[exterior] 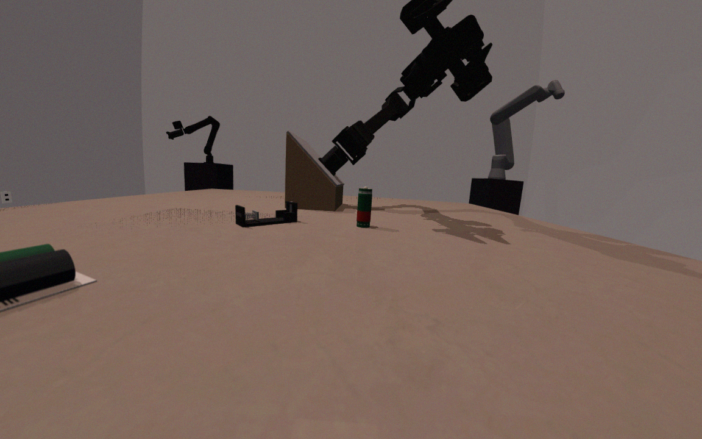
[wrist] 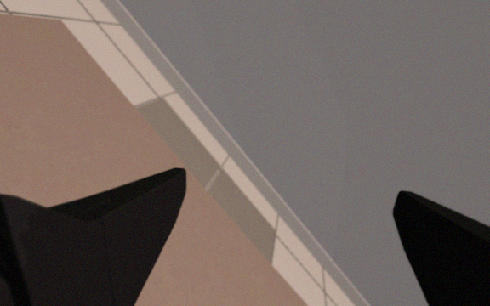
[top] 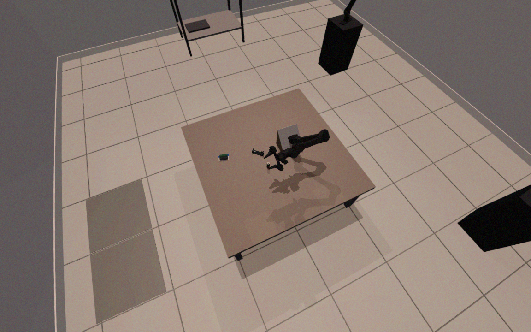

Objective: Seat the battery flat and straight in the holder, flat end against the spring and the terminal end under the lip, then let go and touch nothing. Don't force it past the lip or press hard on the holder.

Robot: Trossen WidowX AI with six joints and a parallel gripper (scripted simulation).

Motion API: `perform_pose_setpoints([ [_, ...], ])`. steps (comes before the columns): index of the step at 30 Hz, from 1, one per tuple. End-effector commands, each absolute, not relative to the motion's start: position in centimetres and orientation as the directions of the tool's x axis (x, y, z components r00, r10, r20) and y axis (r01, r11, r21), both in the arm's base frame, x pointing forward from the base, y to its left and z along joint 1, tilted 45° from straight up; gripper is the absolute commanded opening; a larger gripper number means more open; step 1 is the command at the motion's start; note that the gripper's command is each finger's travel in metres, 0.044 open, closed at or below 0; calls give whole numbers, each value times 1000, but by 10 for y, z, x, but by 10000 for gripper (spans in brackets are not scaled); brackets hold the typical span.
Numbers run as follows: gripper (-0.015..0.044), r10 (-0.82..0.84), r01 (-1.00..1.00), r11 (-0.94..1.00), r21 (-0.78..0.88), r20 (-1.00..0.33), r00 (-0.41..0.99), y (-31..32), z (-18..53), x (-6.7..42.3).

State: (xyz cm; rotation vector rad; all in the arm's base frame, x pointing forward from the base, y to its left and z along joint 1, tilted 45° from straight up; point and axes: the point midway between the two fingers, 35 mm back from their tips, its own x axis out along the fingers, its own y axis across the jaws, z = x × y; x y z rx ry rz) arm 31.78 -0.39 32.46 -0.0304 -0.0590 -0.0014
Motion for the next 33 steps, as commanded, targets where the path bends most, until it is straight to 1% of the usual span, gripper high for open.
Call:
perform_pose_setpoints([
  [1, 374, 2, -1, 999, -34, 43, 999, -4, 322, 320],
  [2, 347, 11, -11, 999, -43, -6, 1000, -5, 312, 325],
  [3, 321, 25, -30, 998, -54, -87, 996, -6, 296, 332],
  [6, 242, 86, -110, 993, -46, -369, 925, -11, 237, 347],
  [8, 190, 137, -160, 987, 2, -532, 836, -14, 200, 348],
  [10, 137, 200, -196, 977, 82, -665, 720, -16, 167, 343],
  [13, 59, 319, -209, 947, 245, -793, 519, -17, 127, 327],
  [15, 6, 413, -182, 911, 371, -826, 383, -16, 109, 313],
  [17, 0, 514, -127, 857, 499, -818, 258, -14, 96, 299],
  [20, 0, 660, -6, 748, 664, -742, 119, -11, 89, 283],
  [22, 0, 692, 28, 717, 697, -715, 95, -11, 89, 280],
  [33, 0, 692, 28, 717, 697, -715, 95, -11, 89, 280],
])
